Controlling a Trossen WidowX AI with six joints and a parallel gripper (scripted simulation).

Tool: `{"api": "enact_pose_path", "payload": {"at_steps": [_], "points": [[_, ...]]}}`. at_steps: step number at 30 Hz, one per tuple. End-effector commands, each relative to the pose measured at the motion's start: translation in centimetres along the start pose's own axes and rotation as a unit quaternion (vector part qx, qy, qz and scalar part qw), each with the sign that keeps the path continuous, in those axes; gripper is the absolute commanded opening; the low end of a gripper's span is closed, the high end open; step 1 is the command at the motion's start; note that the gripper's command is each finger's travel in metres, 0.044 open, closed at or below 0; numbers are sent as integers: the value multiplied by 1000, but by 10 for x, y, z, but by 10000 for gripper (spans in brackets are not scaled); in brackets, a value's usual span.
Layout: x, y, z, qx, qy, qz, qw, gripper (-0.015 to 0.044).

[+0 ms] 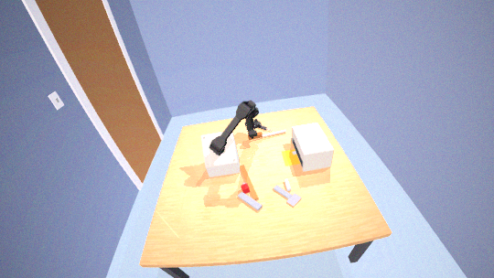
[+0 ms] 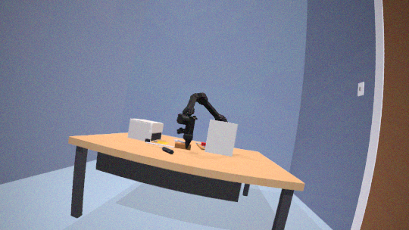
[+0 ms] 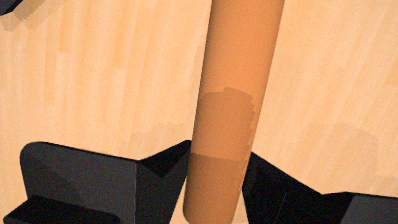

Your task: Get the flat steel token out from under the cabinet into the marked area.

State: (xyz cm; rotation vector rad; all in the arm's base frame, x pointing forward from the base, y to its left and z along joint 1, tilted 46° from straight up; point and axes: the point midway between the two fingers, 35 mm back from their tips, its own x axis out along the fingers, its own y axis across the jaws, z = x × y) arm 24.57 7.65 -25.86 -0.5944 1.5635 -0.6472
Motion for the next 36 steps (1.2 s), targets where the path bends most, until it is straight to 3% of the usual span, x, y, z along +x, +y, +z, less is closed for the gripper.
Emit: {"api": "enact_pose_path", "payload": {"at_steps": [1, 36], "points": [[-2, 2, 3, 20, -4, 2, 1000, 0], [-2, 2, 3, 157, -4, 2, 988, 0]]}}
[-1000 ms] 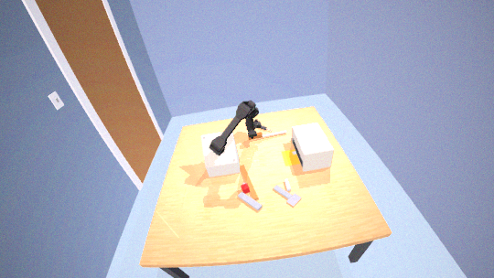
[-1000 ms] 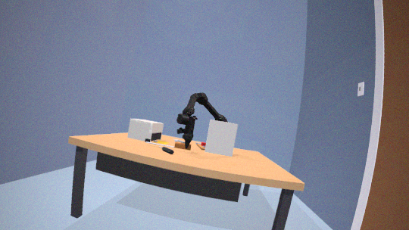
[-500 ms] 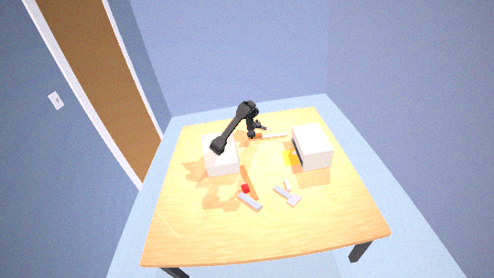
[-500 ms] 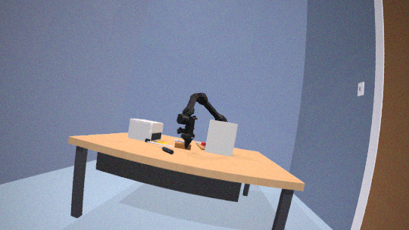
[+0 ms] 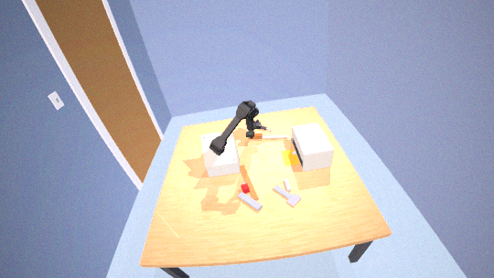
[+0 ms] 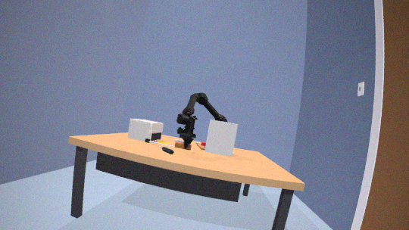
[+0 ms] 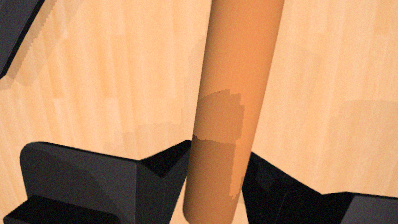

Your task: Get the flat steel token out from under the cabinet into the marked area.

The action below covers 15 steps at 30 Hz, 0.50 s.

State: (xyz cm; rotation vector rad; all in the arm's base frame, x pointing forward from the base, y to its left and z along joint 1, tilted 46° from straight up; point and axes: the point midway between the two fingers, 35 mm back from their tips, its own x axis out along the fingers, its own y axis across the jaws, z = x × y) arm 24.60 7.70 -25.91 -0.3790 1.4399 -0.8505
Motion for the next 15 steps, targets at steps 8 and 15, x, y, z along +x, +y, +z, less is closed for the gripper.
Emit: {"api": "enact_pose_path", "payload": {"at_steps": [8, 15], "points": [[-2, 2, 2, 47, -4, 2, 999, 0], [-2, 2, 2, 74, -4, 2, 997, 0]]}}
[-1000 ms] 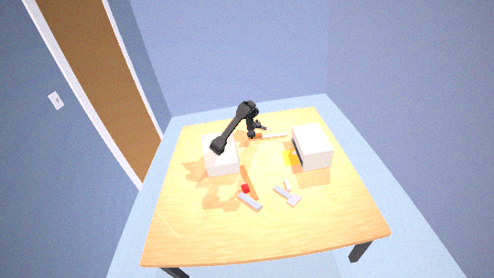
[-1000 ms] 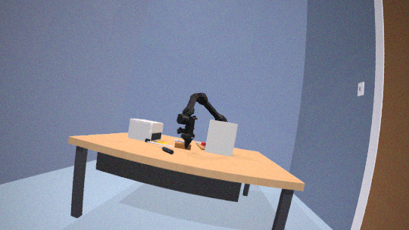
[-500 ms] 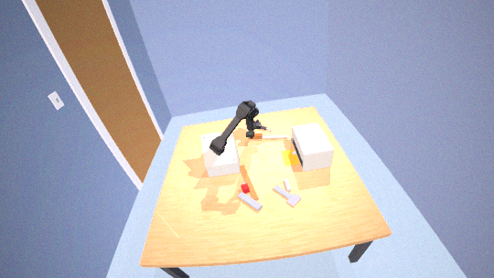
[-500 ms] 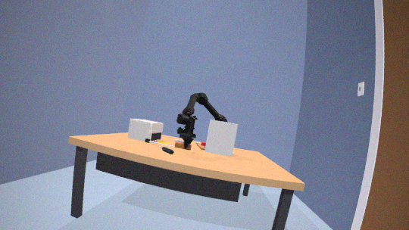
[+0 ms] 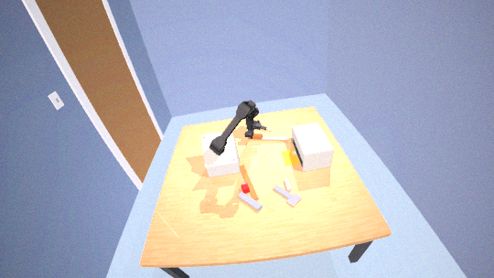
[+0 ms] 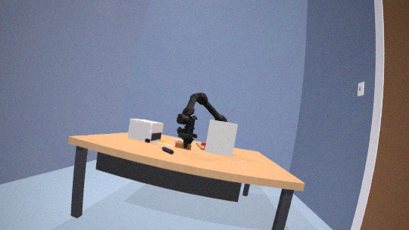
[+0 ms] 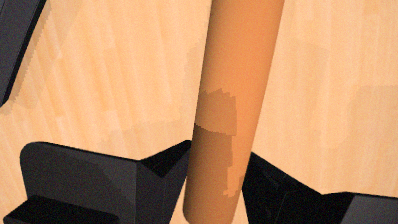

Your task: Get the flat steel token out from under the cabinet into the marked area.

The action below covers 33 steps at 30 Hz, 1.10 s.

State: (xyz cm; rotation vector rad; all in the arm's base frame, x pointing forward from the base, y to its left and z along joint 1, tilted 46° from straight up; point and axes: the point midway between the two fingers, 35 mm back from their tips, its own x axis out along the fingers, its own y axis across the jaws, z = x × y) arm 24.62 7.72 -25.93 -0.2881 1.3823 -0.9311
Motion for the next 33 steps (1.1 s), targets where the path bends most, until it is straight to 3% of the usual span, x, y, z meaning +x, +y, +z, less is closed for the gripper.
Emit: {"api": "enact_pose_path", "payload": {"at_steps": [1, 33], "points": [[-2, 2, 2, 19, -4, 2, 1000, 0], [-2, 0, 12, 113, -4, 3, 994, 0]]}}
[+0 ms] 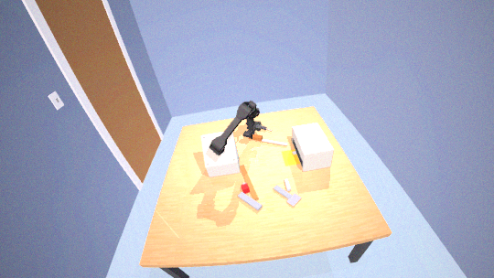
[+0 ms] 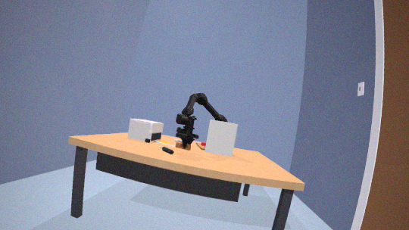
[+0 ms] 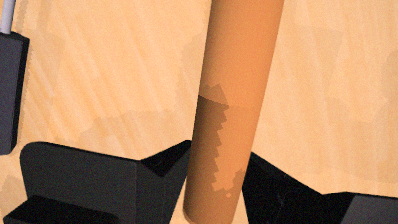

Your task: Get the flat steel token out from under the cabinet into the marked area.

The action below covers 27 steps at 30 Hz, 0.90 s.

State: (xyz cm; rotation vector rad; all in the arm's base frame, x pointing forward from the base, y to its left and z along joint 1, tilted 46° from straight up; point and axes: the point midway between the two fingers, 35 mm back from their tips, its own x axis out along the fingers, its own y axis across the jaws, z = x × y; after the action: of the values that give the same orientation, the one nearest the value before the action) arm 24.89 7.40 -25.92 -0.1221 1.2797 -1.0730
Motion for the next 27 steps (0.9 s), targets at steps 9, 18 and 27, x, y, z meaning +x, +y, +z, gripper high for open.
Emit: {"api": "enact_pose_path", "payload": {"at_steps": [9, 18, 27], "points": [[-4, 2, 22, 14, -10, 4, 1000, 0], [-4, 2, 30, 18, -10, 4, 1000, 0], [5, 2, 30, 18, -10, 3, 1000, 0]]}}
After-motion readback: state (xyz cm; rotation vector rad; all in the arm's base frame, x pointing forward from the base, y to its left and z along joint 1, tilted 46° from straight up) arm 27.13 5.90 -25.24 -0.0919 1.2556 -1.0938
